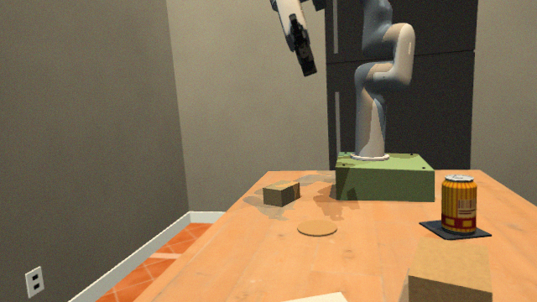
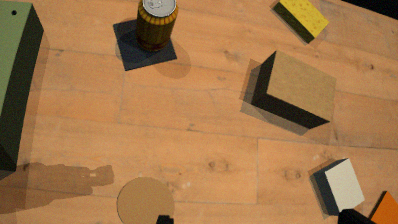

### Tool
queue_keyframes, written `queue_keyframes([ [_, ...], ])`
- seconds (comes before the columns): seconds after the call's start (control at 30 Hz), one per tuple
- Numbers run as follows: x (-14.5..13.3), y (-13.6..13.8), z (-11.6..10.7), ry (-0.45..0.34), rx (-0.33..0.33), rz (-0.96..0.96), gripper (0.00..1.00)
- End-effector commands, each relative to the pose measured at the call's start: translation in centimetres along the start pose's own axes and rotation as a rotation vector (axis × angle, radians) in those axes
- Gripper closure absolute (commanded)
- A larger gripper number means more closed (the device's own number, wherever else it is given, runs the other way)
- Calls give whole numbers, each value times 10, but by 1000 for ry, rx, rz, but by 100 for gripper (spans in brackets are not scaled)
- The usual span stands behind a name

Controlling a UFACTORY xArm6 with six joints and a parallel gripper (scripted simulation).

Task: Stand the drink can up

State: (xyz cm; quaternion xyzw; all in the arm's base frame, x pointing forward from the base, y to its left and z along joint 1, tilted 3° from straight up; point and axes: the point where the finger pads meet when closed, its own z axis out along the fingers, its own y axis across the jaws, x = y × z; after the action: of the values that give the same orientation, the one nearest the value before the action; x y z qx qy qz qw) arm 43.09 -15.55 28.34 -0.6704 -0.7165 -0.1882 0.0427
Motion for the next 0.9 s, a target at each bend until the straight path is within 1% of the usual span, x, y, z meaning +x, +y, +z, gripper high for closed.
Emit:
queue_keyframes([
  [0.0,0,1,-2,-2,-4,-2,0],
  [0.6,2,2,1,-3,0,-2,0],
  [0.67,11,4,15,-10,21,-7,0],
  [0.77,44,8,60,-40,91,-33,0],
  [0.87,60,0,78,-101,178,-96,0],
])
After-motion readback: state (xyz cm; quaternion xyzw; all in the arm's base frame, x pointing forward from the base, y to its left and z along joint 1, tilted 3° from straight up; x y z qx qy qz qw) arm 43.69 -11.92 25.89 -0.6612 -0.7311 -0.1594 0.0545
